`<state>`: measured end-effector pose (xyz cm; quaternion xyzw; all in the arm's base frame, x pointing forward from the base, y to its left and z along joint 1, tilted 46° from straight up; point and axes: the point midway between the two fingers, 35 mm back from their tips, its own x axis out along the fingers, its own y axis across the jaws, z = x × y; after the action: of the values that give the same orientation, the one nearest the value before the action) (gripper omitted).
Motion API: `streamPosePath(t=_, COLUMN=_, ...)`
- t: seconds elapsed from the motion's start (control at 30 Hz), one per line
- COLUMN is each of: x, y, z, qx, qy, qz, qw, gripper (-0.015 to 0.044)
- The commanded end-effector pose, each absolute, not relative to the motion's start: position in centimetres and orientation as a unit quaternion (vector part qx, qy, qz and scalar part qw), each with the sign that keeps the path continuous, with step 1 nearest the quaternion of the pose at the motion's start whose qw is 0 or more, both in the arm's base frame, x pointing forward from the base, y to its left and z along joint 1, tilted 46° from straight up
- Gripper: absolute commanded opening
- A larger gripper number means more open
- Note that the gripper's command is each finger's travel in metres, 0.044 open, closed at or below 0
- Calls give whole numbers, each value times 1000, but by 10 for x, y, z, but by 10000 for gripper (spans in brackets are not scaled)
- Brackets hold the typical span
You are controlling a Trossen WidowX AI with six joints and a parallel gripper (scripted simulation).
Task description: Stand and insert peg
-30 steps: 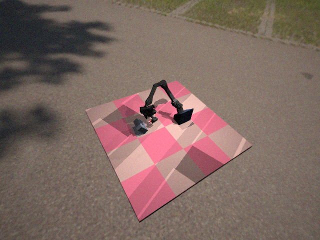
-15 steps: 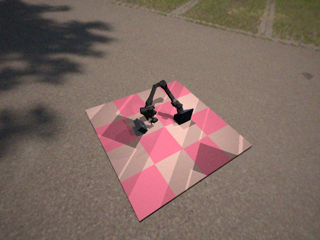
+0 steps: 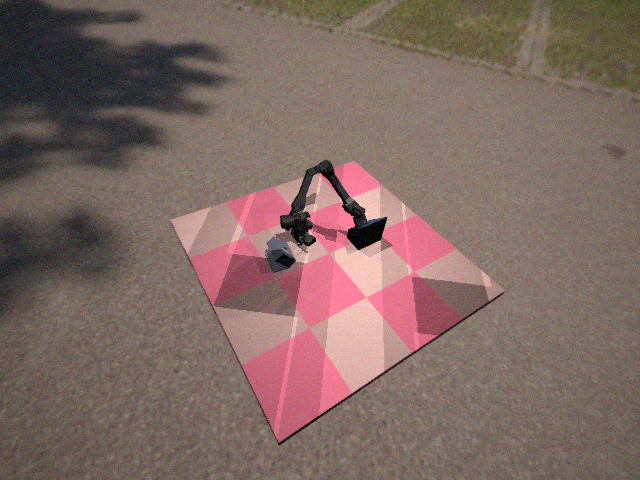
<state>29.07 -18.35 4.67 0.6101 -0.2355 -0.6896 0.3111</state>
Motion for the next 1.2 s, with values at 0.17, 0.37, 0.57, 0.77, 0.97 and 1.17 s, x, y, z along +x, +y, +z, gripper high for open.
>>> streamPosePath(t=0.17, x=290, y=-183, z=46, qx=610, qy=-233, qz=-690, qw=311, gripper=57)
streamPosePath(t=0.37, x=290, y=-183, z=46, qx=611, qy=-233, qz=-690, qw=311, gripper=49)
streamPosePath(t=0.57, x=289, y=-182, z=48, qx=624, qy=-229, qz=-678, qw=316, gripper=49)
streamPosePath(t=0.77, x=287, y=-179, z=52, qx=645, qy=-219, qz=-657, qw=323, gripper=49)
streamPosePath(t=0.97, x=285, y=-177, z=54, qx=662, qy=-210, qz=-640, qw=328, gripper=49)
streamPosePath(t=1.17, x=283, y=-175, z=57, qx=678, qy=-202, qz=-623, qw=334, gripper=49)
